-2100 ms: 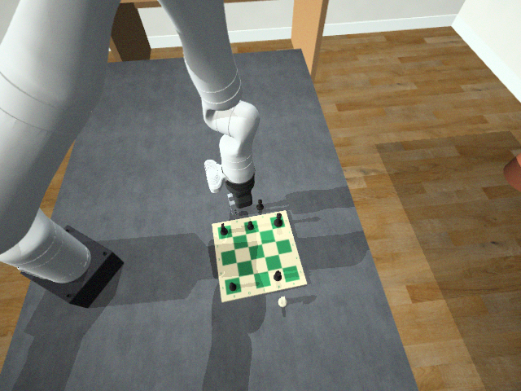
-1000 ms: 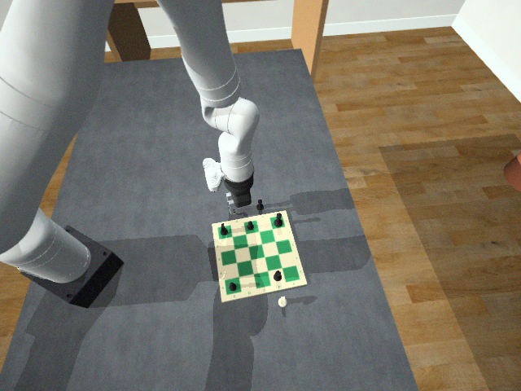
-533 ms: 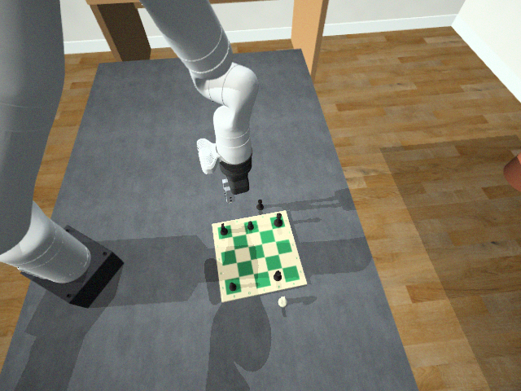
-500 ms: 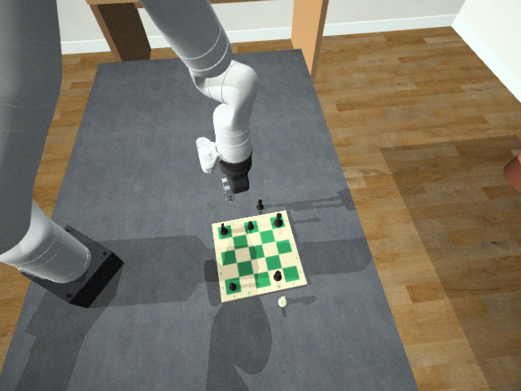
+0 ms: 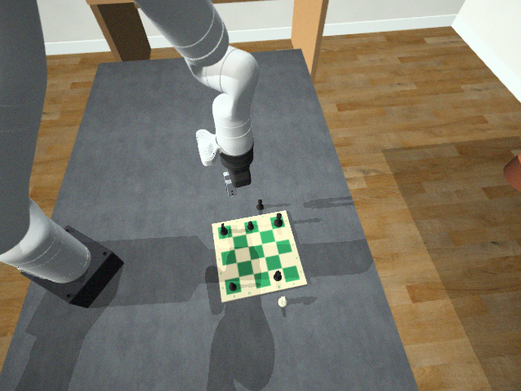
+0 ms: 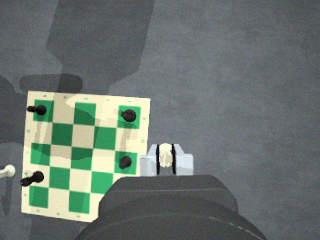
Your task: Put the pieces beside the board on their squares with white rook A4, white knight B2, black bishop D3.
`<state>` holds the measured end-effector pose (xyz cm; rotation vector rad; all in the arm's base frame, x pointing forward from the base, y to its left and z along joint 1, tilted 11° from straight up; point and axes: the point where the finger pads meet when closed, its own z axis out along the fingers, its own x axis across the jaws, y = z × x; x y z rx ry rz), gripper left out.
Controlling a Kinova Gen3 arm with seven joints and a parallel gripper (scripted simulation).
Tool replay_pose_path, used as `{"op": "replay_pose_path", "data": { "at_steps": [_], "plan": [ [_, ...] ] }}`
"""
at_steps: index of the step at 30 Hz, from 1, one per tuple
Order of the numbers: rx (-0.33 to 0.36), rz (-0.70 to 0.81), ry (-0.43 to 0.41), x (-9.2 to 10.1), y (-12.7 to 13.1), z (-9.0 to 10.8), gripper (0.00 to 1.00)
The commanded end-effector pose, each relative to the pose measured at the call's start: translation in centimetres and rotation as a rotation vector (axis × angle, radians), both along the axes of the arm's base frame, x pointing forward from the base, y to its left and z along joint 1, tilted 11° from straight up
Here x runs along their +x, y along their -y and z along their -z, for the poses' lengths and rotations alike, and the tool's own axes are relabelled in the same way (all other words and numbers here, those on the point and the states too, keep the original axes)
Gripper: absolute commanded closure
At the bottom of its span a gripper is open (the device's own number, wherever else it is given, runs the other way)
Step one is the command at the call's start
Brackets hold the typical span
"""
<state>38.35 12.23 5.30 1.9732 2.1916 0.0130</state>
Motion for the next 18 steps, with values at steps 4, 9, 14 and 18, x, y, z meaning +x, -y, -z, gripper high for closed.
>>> {"op": "replay_pose_path", "data": {
  "at_steps": [4, 9, 14, 18],
  "plan": [
    [0.001, -0.003, 0.002, 0.1, 0.0, -0.1, 1.0],
    [-0.002, -0.023, -0.001, 0.5, 0.4, -0.2, 1.0],
    [-0.01, -0.072, -0.009, 1.4, 1.3, -0.4, 1.0],
    [-0.014, -0.101, -0.013, 1.9, 1.9, -0.6, 1.0]
  ]
}}
